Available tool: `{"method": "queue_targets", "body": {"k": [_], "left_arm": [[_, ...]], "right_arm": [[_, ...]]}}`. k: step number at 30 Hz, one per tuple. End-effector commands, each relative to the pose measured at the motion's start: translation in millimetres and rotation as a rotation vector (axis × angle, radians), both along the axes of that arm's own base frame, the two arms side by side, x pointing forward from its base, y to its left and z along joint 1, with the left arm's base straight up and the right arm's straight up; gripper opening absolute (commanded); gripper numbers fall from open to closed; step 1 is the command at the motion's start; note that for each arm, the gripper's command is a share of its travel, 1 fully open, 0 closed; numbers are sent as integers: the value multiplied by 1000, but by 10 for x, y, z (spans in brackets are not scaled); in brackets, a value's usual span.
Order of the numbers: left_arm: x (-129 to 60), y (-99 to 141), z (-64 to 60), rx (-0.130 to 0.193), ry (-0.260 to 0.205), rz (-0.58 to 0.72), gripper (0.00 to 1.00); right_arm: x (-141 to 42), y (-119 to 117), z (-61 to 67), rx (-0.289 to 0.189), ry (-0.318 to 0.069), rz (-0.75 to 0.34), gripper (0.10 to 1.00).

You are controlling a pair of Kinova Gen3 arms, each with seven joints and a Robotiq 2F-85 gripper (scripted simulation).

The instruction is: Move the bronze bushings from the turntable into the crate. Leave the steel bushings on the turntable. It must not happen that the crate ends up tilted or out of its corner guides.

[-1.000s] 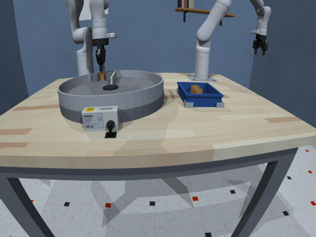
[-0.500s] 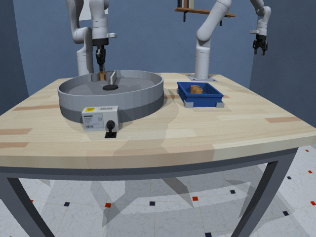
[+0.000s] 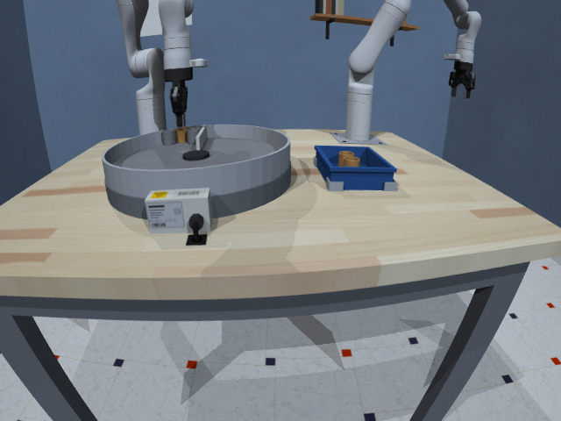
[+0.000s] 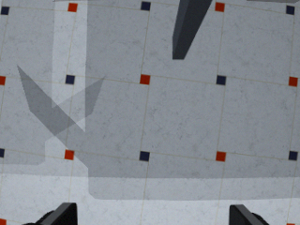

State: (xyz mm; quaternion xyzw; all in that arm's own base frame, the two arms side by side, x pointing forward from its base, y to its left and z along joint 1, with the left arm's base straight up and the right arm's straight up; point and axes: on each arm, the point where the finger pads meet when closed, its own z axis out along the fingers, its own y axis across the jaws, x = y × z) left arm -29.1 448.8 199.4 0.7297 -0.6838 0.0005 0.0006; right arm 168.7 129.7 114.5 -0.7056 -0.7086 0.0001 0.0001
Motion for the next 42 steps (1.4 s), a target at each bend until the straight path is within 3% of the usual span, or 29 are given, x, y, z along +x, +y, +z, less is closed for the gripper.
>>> {"method": "queue_targets", "body": {"k": [1, 20, 42], "left_arm": [[-1, 3, 6, 2, 0, 0, 1000], [-1, 3, 6, 2, 0, 0, 1000], [-1, 3, 6, 2, 0, 0, 1000]], "right_arm": [[2, 2, -6, 0, -1, 0, 213], [2, 2, -235, 0, -1, 0, 213], [2, 2, -242, 0, -1, 0, 213]]}}
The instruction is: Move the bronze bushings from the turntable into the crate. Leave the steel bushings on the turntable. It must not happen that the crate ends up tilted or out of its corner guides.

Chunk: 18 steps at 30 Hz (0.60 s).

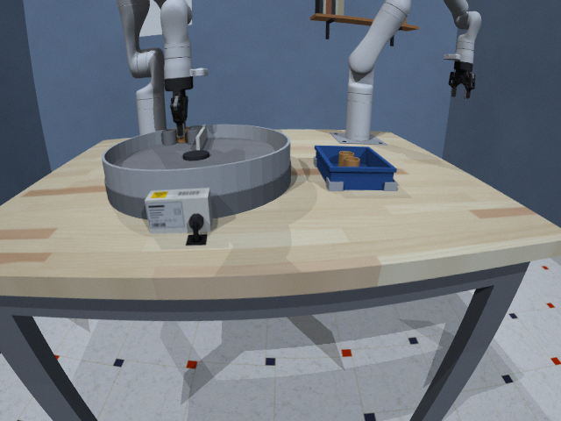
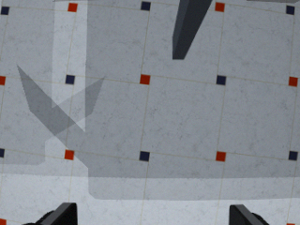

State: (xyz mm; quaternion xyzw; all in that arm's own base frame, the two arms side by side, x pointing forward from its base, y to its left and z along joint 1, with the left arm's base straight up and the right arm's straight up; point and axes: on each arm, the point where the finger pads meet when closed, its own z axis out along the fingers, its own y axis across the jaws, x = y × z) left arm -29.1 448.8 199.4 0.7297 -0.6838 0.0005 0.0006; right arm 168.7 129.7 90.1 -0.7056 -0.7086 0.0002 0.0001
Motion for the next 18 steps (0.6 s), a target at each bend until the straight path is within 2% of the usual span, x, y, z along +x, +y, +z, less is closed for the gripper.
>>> {"method": "queue_targets", "body": {"k": [1, 16, 17, 18], "left_arm": [[-1, 3, 6, 2, 0, 0, 1000], [-1, 3, 6, 2, 0, 0, 1000], [-1, 3, 6, 2, 0, 0, 1000], [-1, 3, 6, 2, 0, 0, 1000]], "right_arm": [[2, 2, 2, 0, -1, 0, 213], [2, 2, 2, 0, -1, 0, 213], [2, 2, 2, 0, -1, 0, 99], [2, 2, 2, 0, -1, 0, 99]]}}
